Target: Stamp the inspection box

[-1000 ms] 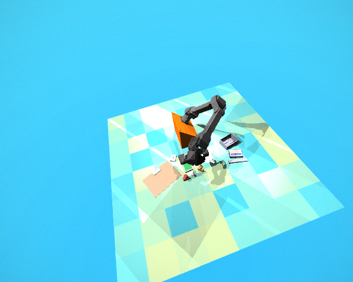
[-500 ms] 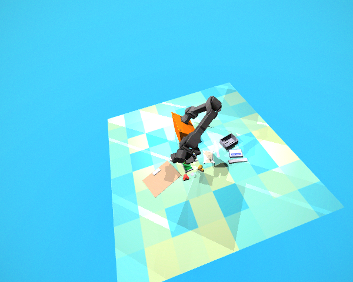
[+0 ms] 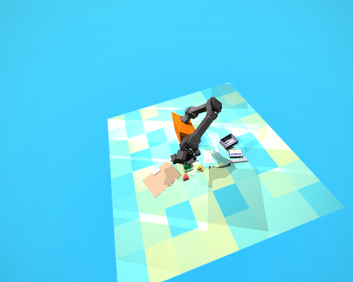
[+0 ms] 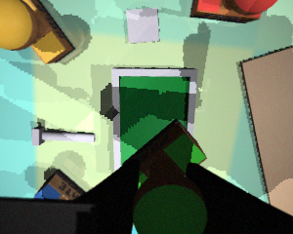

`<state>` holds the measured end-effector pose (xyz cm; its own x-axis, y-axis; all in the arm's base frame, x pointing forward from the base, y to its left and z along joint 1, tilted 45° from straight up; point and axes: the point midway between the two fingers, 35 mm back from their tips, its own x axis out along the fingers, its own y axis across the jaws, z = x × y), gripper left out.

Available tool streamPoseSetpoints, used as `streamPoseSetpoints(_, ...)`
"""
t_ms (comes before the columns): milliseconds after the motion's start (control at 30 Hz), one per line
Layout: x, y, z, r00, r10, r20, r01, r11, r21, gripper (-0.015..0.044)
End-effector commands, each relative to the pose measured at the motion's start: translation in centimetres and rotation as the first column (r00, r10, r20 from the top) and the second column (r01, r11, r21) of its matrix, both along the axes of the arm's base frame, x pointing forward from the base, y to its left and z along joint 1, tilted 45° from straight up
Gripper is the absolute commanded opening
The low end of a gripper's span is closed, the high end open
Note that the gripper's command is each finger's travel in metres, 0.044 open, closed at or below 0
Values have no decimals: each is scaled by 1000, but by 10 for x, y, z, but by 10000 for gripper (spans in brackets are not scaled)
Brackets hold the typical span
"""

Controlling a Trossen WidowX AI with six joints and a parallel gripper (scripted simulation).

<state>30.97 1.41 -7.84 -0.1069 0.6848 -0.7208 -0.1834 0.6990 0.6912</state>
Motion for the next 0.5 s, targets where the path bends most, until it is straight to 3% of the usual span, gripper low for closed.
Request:
streamPoseSetpoints(0, -1, 2, -3, 1000, -6, -9, 6, 1000, 3, 0)
streamPoseSetpoints(467, -2, 9, -10, 1000, -5, -8, 5, 1000, 4, 0)
